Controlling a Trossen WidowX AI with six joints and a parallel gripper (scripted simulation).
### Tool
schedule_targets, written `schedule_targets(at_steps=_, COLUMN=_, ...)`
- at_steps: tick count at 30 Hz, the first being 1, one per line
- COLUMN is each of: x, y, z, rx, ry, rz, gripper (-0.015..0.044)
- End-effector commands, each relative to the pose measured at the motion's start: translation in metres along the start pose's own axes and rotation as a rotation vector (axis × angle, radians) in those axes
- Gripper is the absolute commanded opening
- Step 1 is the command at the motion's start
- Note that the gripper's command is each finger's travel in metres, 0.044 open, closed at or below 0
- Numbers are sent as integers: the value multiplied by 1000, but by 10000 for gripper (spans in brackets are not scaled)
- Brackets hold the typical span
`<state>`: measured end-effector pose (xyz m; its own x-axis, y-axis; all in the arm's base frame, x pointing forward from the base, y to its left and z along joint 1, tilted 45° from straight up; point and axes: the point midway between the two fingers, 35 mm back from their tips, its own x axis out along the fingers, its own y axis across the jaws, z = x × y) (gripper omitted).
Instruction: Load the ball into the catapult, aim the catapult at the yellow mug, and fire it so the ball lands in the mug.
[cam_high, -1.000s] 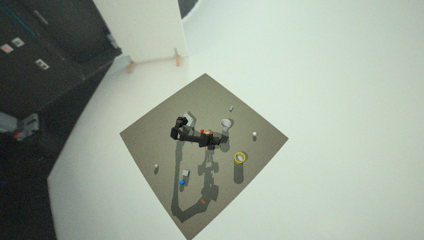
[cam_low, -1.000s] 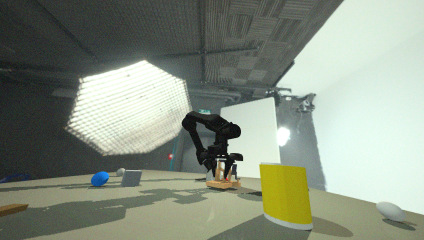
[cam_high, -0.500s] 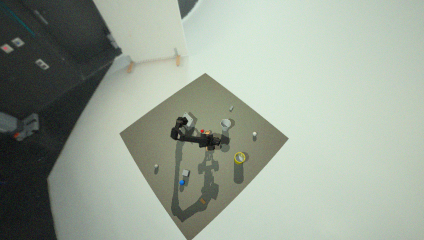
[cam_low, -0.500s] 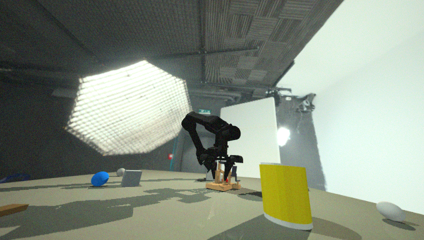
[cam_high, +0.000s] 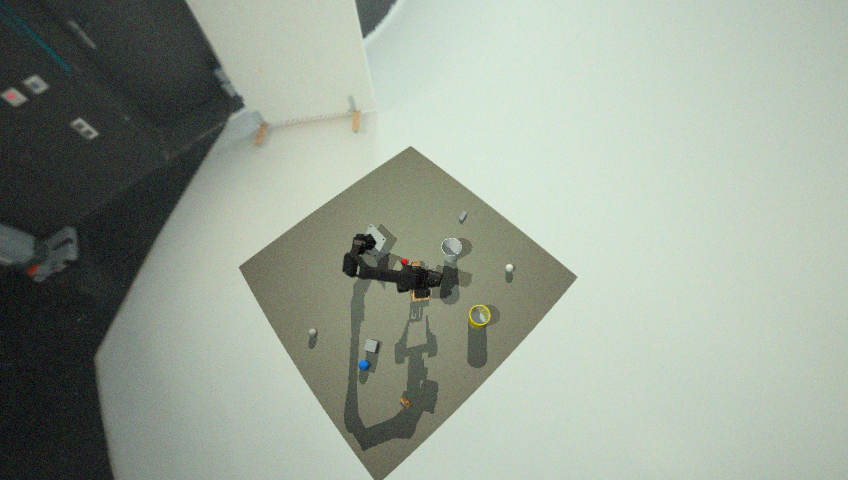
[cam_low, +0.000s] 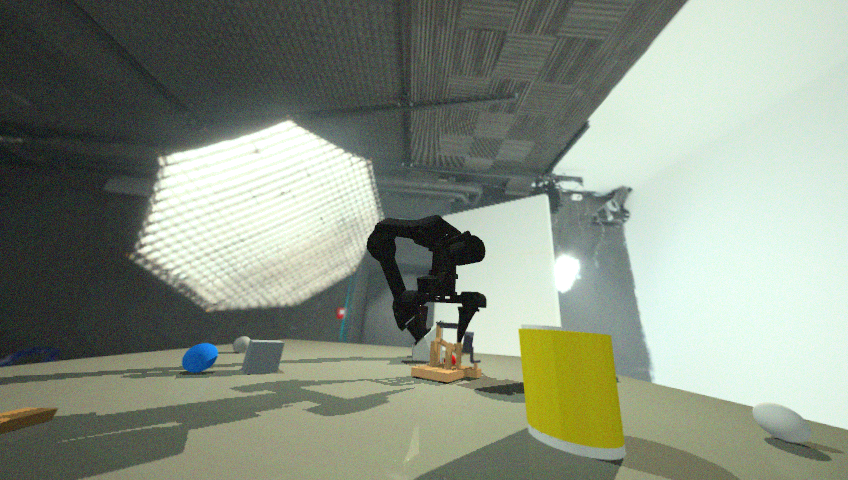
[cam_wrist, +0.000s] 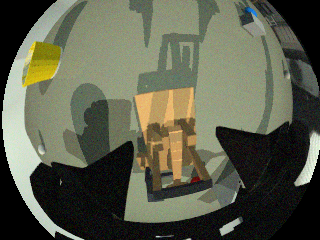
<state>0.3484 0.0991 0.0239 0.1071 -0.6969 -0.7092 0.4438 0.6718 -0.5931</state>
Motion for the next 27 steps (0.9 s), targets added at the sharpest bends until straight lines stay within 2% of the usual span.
schedule_targets(at_steps=1, x=-52, y=0, z=-2, rx=6, ry=-13, rz=21, gripper=440)
schedule_targets(at_steps=3, x=-61, y=-1, z=-3, rx=5, ry=-13, rz=20, gripper=440)
schedule_targets(at_steps=5, x=-51, y=2, z=-2, rx=-1, ry=-23, rz=26, gripper=440)
schedule_targets(at_steps=12, x=-56, y=-1, z=-3, rx=1, ry=-19, rz=23, gripper=440)
schedule_targets(at_steps=17, x=-12, y=0, z=-2, rx=1, ry=-21, rz=22, gripper=440)
schedule_targets(at_steps=27, x=-2, y=1, z=-2, rx=2, ry=-21, rz=22, gripper=440)
